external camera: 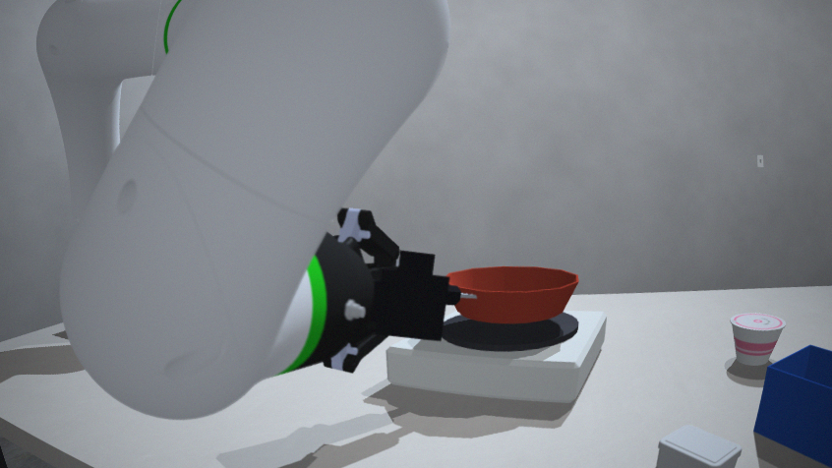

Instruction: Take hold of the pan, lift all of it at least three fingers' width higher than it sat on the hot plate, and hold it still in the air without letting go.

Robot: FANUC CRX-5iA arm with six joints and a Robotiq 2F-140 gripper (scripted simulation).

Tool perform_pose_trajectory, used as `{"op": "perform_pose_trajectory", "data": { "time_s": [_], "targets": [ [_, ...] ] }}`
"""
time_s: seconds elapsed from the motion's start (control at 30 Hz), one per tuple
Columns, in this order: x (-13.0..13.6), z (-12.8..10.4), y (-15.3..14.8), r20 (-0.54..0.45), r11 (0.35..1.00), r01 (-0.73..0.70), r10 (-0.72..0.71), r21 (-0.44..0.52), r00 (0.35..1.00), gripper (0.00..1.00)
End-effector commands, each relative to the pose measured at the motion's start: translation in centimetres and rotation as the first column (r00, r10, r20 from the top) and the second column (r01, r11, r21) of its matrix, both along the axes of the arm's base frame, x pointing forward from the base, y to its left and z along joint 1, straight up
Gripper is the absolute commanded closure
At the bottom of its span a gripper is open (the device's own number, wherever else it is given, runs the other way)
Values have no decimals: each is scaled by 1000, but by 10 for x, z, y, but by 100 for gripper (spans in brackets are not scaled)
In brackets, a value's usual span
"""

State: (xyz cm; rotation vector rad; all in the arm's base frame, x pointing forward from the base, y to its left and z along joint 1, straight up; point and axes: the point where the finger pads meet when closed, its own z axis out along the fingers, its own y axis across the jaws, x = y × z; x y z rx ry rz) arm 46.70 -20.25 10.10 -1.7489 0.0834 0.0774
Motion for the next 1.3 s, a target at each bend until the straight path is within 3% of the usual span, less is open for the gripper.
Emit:
{"op": "perform_pose_trajectory", "data": {
  "time_s": [0.0,1.27],
  "targets": [
    [0,5,0,3,1000,0,0,-1,1000,90],
    [0,70,0,3,1000,0,0,-1,1000,90]
  ]
}}
